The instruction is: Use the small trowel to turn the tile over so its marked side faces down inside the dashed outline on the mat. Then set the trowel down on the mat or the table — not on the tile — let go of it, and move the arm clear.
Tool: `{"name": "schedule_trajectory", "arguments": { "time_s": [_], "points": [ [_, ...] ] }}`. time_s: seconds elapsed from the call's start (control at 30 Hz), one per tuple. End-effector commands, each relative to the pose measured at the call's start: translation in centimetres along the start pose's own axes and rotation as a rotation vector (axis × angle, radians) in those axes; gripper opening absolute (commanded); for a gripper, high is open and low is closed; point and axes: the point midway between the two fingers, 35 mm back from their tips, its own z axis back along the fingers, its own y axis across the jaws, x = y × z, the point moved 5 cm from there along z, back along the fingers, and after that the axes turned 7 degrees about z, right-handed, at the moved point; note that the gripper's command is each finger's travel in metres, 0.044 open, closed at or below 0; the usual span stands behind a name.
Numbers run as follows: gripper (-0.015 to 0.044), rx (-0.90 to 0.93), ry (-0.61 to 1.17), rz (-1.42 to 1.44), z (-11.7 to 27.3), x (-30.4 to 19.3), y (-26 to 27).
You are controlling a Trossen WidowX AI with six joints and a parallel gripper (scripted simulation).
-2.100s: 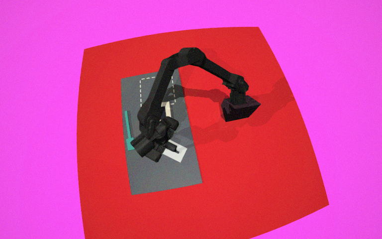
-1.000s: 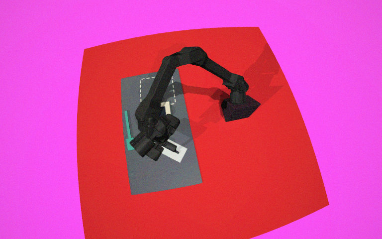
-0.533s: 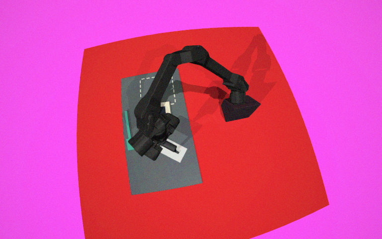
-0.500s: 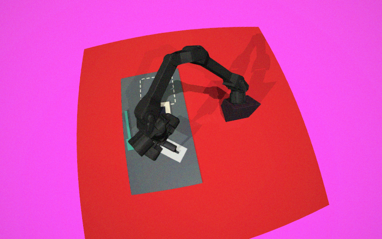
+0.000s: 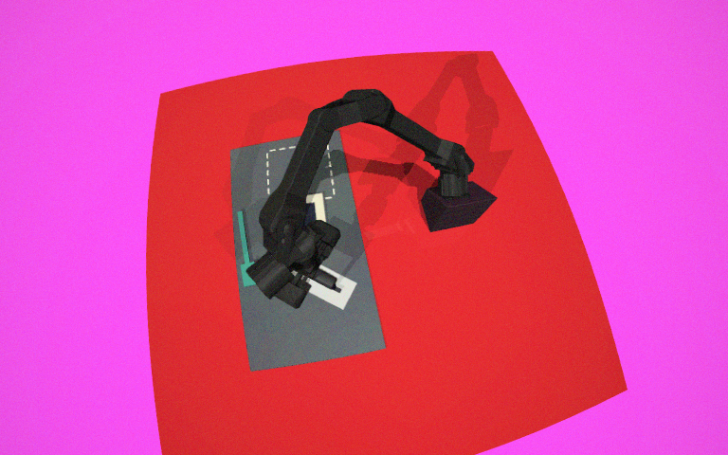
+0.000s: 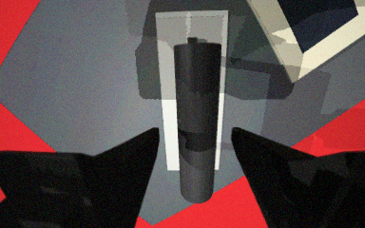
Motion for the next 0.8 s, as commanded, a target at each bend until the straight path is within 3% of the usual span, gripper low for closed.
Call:
{"name": "schedule_trajectory", "arguments": {
  "time_s": [0.0,0.17,0.3,0.47,0.77],
  "points": [
    [0.027,-0.007,0.001,0.014,-0.8,0.01,-0.11],
    [0.027,-0.007,0.001,0.022,-1.36,0.02,-0.11],
    [0.0165,-0.007,0.001,0.022,-1.36,0.02,-0.11],
    [0.0132,-0.007,0.001,0.022,-1.36,0.02,-0.11],
    [0.013,-0.007,0.001,0.022,-1.36,0.02,-0.11]
  ]
}}
